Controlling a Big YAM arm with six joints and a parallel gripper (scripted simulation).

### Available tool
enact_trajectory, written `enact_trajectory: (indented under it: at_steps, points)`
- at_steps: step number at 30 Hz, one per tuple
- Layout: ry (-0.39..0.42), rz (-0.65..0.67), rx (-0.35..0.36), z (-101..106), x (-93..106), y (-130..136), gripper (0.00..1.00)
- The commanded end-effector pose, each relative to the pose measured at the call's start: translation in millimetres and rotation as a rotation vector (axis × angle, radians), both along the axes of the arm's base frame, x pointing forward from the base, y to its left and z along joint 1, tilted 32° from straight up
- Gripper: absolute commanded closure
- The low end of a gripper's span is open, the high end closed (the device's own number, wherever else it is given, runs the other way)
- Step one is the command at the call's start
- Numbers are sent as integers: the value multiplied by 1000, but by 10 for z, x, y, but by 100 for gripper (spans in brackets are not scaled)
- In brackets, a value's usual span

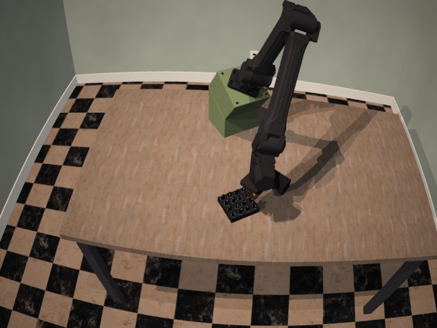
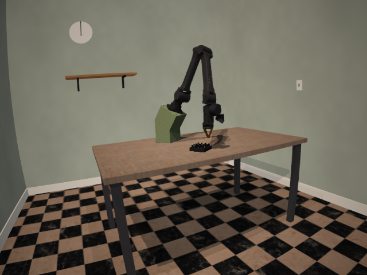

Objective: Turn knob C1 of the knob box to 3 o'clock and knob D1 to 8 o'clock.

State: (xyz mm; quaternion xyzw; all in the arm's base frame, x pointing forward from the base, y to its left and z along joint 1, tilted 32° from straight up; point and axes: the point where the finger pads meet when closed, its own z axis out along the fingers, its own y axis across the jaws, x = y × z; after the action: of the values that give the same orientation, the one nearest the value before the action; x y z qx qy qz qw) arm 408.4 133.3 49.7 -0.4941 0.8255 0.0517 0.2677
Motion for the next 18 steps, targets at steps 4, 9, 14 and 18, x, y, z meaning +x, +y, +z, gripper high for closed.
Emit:
enact_trajectory:
  at_steps: [4, 9, 14, 18]
  points:
    - [50, -204, 97, 167, 24, -69, 82]
    - [93, -311, 148, 180, 18, -72, 82]
    - [132, -403, 191, 186, 7, -78, 82]
    - [167, -490, 234, 200, 4, -78, 82]
